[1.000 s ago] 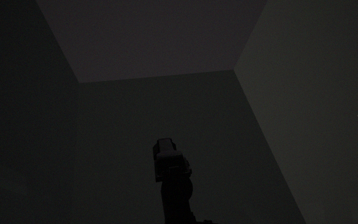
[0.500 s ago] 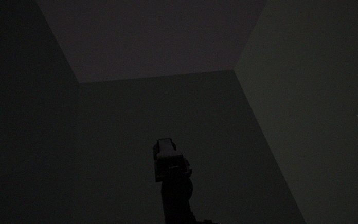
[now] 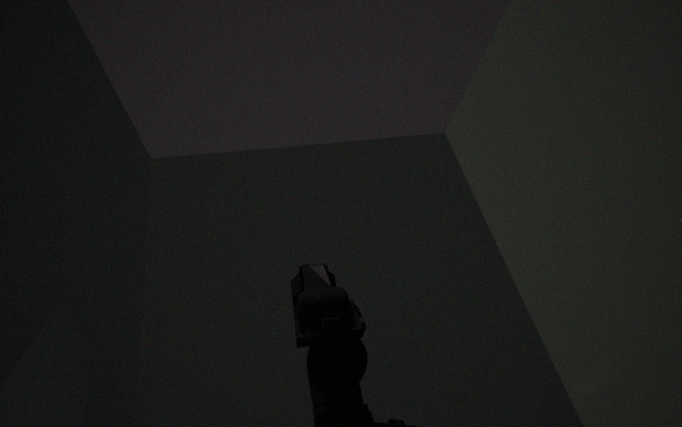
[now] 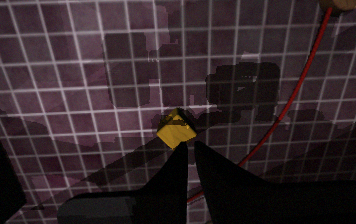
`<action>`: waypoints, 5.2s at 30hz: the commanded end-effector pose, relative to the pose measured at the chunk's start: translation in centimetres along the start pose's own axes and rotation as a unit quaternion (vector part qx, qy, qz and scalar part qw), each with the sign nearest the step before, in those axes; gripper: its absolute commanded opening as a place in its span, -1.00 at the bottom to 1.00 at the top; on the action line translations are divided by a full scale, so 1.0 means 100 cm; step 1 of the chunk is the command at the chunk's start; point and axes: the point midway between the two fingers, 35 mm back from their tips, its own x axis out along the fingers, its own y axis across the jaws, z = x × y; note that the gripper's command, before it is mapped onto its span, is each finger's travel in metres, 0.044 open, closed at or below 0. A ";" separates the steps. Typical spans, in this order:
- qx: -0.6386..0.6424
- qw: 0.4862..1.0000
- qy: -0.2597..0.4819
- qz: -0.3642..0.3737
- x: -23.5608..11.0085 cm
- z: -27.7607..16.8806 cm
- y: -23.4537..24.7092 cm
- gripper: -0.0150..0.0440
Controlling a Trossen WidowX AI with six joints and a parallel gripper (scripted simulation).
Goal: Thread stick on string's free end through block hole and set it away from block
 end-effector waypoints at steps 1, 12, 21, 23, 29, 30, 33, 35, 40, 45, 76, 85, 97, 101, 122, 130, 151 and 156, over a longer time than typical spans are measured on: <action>0.000 1.000 0.000 0.000 0.000 0.000 0.000 -0.49; 0.009 1.000 0.000 0.000 0.000 -0.001 0.000 -0.40; 0.451 0.892 0.002 -0.001 0.000 -0.030 -0.001 0.40; 0.547 0.837 0.002 -0.001 -0.001 -0.037 -0.001 0.58; 0.790 0.614 0.003 -0.003 -0.001 -0.058 0.000 1.00; 0.822 0.569 0.003 -0.003 -0.001 -0.062 0.001 1.00; 0.902 0.431 0.003 -0.004 -0.001 -0.072 0.002 1.00; 0.931 0.366 0.002 -0.005 -0.001 -0.078 0.003 1.00; 0.980 0.198 0.002 -0.006 -0.001 -0.089 0.005 1.00; 1.000 0.022 0.001 -0.006 -0.002 -0.101 0.008 1.00; 0.865 -0.502 -0.002 -0.008 -0.002 -0.133 0.018 1.00; 0.865 -0.502 -0.002 -0.008 -0.002 -0.133 0.018 0.38; 0.865 -0.502 -0.002 -0.008 -0.002 -0.133 0.018 -0.07; 0.865 -0.502 -0.002 -0.008 0.000 -0.133 0.018 -0.07; 0.865 -0.502 -0.002 -0.007 0.033 -0.134 0.017 -0.07; 0.865 -0.502 -0.002 -0.007 0.046 -0.134 0.018 -0.07; 0.867 -0.499 -0.003 -0.006 0.057 -0.134 0.018 -0.49; 0.867 -0.499 -0.003 -0.006 0.057 -0.134 0.018 -0.49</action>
